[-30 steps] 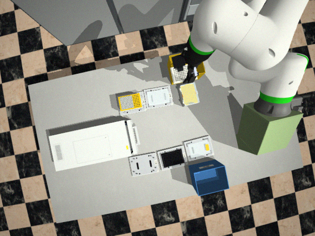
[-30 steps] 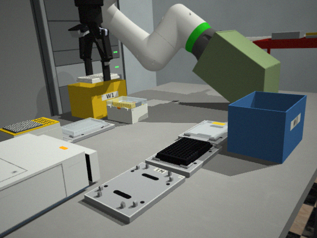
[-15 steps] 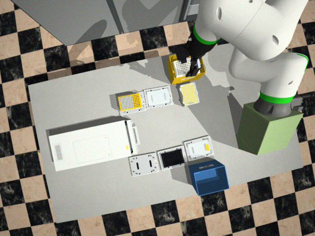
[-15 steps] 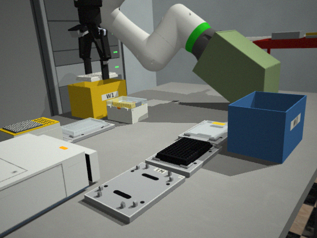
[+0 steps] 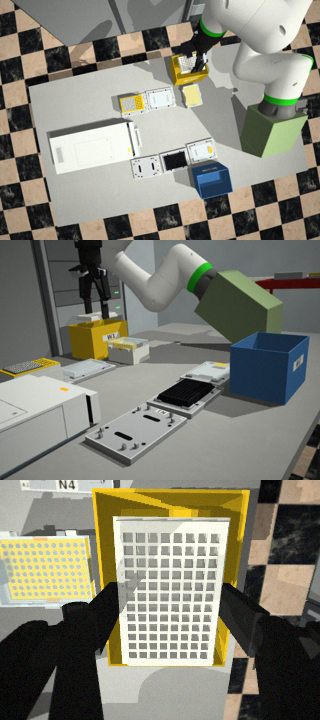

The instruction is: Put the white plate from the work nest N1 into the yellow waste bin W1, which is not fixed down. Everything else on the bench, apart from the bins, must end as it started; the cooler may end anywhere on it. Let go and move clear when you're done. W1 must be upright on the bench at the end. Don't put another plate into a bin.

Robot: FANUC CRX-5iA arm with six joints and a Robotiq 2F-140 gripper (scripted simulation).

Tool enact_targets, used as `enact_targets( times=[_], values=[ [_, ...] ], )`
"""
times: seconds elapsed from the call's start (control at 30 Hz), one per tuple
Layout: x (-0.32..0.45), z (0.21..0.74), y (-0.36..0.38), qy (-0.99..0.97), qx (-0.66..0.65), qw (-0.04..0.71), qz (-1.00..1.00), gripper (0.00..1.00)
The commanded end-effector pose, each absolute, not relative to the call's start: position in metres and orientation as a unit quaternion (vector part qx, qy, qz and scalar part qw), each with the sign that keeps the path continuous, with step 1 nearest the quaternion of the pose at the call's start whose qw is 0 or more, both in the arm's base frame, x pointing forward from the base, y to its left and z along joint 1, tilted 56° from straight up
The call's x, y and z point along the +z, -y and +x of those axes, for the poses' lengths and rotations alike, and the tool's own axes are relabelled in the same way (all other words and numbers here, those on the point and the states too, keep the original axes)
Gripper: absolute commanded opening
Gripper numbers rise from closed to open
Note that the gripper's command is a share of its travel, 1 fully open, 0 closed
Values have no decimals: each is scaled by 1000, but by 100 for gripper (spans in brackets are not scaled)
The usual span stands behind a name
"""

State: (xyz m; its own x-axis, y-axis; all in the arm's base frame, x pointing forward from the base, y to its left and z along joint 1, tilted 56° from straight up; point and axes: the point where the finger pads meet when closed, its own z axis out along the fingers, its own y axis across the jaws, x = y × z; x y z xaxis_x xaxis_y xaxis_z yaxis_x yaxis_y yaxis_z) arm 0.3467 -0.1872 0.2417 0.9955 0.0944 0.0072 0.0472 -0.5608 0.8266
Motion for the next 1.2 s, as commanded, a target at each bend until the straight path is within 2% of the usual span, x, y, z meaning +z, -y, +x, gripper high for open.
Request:
enact_targets(
  times=[0.0, 1.17],
  values=[
    [243, 347, 187, -40, 26, 467, 883, 10],
    [229, 349, 207, -40, 26, 467, 883, 10]
  ],
)
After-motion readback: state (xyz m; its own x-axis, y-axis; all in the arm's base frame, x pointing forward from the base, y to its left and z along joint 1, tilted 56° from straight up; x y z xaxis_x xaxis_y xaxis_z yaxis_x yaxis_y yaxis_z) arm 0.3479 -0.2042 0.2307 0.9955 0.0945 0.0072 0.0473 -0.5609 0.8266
